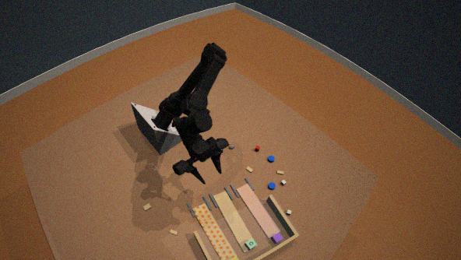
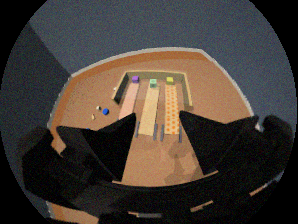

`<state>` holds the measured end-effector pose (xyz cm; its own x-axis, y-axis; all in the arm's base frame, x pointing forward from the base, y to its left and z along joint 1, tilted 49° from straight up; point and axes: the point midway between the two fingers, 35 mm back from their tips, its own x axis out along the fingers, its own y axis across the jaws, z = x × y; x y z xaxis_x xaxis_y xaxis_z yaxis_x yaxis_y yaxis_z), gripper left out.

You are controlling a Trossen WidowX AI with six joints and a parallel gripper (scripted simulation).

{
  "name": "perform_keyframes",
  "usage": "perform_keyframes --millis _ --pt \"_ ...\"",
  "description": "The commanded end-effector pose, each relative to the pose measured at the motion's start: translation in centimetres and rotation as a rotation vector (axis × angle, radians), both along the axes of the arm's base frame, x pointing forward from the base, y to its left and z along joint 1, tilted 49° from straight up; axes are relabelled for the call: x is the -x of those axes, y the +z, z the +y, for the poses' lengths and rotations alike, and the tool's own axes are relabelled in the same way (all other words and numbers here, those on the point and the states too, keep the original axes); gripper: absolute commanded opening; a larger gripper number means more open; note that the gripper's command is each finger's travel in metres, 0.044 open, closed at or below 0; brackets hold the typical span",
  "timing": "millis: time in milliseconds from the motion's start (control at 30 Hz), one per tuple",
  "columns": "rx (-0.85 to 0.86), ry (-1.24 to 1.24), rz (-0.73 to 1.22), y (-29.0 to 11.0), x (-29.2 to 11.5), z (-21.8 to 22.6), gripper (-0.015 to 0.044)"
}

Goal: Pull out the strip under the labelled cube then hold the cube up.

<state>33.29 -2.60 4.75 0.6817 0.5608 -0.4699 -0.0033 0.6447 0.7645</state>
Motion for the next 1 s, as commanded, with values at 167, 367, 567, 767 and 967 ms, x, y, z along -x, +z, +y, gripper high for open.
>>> perform_keyframes --millis 167,367,567,767,967 --pt "-0.019 0.243 0.351 -3.2 -3.3 4.3 0.0059" --pt "-0.027 0.435 0.591 -4.1 -3.5 8.0 0.0" --pt "-0.029 0.519 0.69 -4.1 -3.3 9.7 0.0" --pt "-0.029 0.519 0.69 -4.1 -3.4 9.8 0.0" --pt "-0.029 0.519 0.69 -4.1 -3.5 9.9 0.0"
